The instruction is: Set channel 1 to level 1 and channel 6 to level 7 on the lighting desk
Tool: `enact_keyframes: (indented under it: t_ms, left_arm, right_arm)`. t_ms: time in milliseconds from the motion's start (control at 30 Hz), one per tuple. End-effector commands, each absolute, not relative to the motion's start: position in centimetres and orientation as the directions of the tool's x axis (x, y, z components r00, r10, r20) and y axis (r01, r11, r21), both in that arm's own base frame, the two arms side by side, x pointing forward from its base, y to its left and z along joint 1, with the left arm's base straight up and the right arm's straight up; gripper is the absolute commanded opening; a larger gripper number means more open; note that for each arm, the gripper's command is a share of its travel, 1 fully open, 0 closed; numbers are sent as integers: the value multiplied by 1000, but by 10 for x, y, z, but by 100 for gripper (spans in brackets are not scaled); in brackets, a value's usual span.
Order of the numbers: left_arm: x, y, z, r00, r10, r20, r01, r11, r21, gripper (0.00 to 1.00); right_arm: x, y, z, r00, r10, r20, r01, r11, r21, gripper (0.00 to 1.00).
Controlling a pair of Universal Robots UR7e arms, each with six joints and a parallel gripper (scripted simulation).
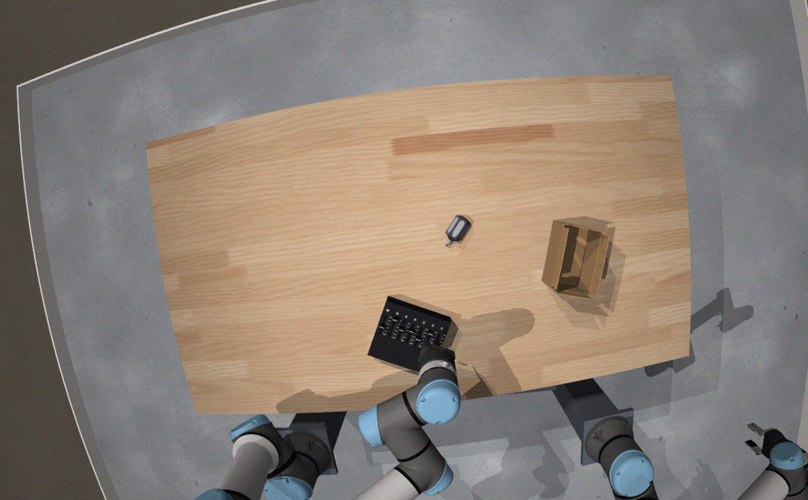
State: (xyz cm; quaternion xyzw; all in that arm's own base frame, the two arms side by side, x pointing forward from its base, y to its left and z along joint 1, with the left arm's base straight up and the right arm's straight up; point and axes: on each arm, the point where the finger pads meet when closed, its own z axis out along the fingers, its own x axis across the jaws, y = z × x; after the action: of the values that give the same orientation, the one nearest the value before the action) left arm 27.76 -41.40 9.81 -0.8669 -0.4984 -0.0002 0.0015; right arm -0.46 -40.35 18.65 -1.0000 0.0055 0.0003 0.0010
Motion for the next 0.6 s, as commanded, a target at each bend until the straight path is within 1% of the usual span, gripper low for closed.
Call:
enact_keyframes:
  t_ms: [0,567]
  left_arm:
    - [278,-415,96,503,864,0,864,-503,0,0]
    - [278,-415,92,503,864,0,864,-503,0,0]
  right_arm:
    - [-4,-404,187,1000,-11,0,-11,-1000,0,100]
    - [-4,-404,187,1000,-11,0,-11,-1000,0,100]
